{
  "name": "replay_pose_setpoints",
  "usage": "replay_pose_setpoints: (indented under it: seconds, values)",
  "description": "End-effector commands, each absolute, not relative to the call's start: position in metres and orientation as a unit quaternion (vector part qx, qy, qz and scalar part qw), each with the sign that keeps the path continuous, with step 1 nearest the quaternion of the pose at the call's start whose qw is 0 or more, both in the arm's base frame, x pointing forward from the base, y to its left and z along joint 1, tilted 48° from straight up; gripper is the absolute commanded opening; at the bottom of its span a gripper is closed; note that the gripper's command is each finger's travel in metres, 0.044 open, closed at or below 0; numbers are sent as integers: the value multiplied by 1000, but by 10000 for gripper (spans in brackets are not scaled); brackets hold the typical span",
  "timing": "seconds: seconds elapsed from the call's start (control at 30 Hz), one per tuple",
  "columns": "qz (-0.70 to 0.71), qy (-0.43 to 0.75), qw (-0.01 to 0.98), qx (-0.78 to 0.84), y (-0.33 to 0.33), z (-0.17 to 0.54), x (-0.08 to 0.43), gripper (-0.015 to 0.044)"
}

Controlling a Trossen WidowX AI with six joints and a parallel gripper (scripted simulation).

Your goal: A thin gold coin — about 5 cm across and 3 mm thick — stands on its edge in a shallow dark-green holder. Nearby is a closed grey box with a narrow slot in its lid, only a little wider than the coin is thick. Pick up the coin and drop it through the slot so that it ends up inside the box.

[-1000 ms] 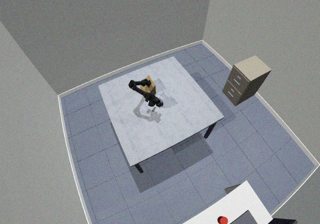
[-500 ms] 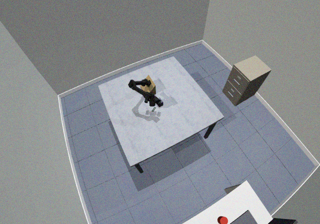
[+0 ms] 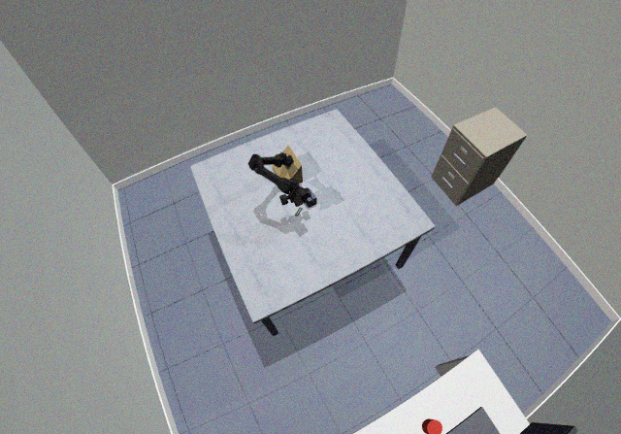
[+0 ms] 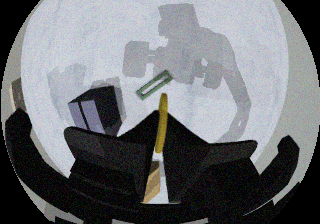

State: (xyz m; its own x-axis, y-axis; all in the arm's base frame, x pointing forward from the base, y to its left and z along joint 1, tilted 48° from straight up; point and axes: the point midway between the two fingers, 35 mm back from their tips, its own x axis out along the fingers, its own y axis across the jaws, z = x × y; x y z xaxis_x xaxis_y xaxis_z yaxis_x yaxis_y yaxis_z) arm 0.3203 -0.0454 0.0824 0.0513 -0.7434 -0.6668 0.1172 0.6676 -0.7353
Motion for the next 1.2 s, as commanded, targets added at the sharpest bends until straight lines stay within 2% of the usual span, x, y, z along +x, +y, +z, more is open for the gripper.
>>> replay_pose_setpoints:
  seconds: [0.0, 1.17]
  values:
    - [-280, 630, 661, -296, -46, 83, 319, 0]
    - [-248, 643, 650, -320, -1, 34, 302, 0]
